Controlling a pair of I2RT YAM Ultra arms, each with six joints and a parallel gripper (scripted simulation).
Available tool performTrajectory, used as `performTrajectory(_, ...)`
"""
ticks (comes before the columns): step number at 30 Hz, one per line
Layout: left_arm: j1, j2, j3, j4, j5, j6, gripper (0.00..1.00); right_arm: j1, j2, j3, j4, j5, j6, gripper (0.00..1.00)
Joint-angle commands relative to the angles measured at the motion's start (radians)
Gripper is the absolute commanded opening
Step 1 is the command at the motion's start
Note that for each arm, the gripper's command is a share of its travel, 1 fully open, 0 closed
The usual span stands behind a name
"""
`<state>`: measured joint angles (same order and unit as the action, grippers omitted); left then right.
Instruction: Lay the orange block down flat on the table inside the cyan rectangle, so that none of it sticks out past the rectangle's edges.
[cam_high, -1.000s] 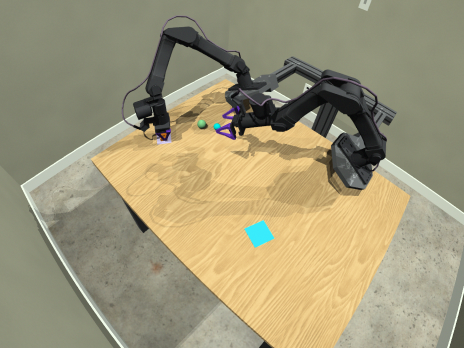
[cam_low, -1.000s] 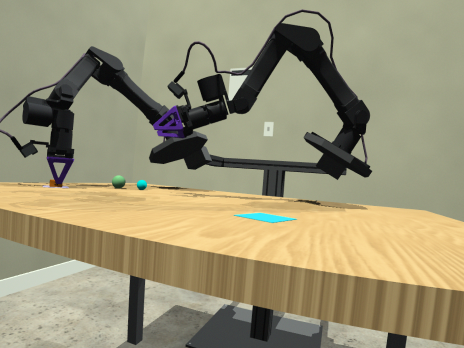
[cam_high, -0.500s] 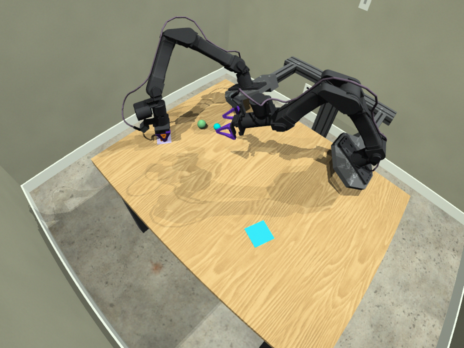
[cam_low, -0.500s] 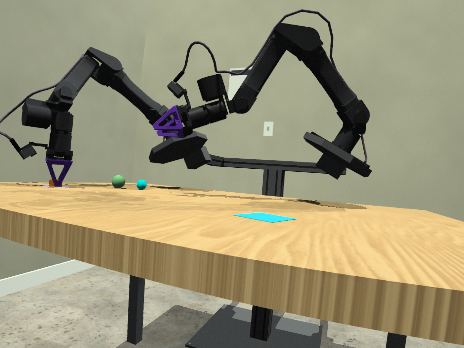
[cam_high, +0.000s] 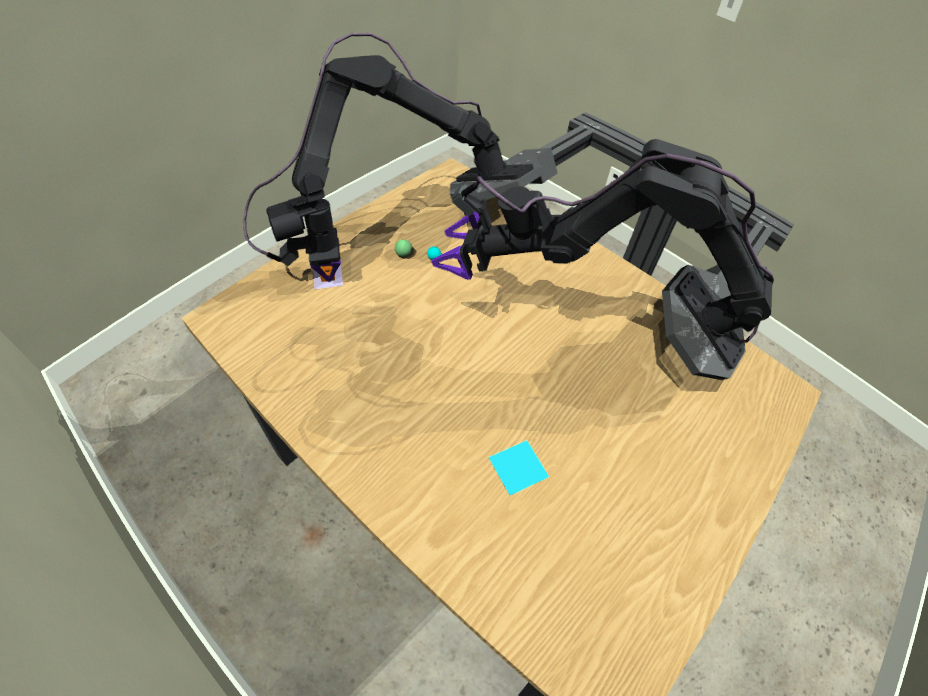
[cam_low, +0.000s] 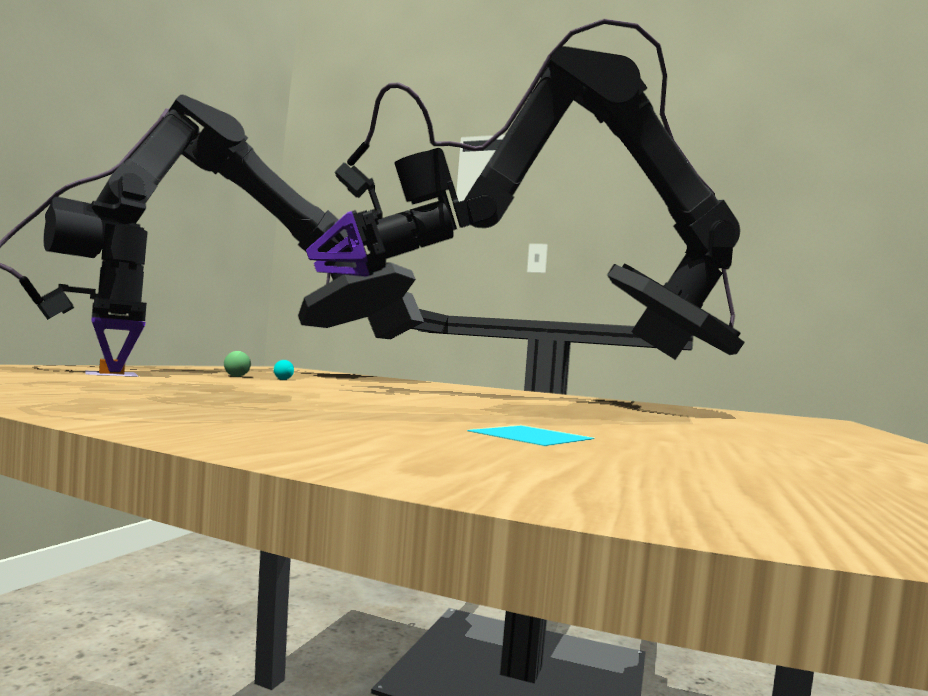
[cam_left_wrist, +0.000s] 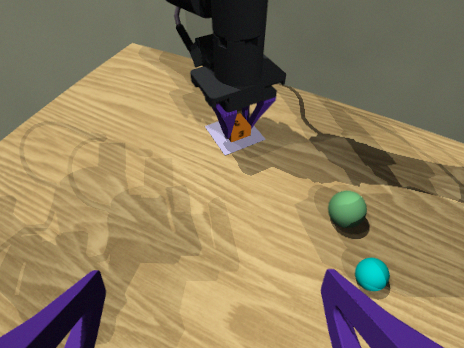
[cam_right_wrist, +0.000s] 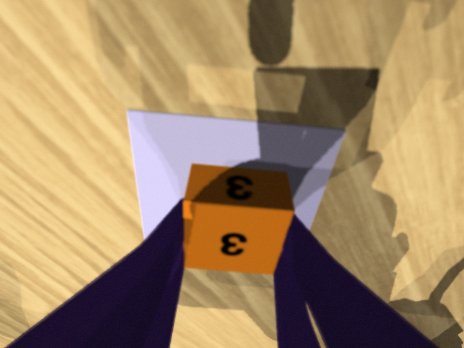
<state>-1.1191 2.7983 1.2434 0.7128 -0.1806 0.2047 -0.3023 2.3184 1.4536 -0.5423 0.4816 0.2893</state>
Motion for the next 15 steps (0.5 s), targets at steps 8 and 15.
performTrajectory(8, -0.002, 0.004, 0.019, 0.006, 0.009, 0.007, 1.0, 0.005, -0.007, -0.011, 0.019, -0.007, -0.014, 0.03)
performTrajectory(15, -0.002, 0.004, 0.019, 0.006, 0.009, 0.007, 1.0, 0.026, -0.047, 0.001, -0.044, 0.003, 0.016, 0.27)
